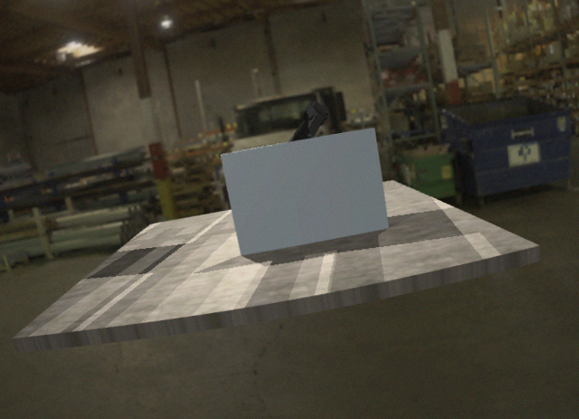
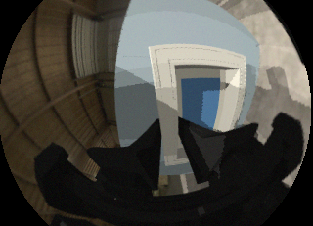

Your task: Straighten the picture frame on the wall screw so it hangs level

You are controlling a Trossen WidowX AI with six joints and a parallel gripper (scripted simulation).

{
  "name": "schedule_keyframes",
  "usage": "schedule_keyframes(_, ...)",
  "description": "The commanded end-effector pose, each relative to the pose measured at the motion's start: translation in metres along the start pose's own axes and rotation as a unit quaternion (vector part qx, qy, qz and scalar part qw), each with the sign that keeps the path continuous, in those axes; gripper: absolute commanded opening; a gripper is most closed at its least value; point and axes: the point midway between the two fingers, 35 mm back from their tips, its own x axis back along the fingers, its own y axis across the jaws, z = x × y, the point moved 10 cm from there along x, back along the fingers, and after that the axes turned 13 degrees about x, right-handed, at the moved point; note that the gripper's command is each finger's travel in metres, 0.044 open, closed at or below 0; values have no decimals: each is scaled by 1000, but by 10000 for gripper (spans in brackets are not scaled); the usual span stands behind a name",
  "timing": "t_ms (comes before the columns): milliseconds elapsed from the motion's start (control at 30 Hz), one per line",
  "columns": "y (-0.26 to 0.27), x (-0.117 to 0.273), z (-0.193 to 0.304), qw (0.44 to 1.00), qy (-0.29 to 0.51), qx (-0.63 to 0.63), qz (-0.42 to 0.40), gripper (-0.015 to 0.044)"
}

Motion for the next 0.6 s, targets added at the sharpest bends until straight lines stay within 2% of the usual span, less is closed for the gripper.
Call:
schedule_keyframes(0,1,0,-2,1000,-3,-3,-4,0)
schedule_keyframes(567,-1,0,-6,1000,-3,-2,-4,0)
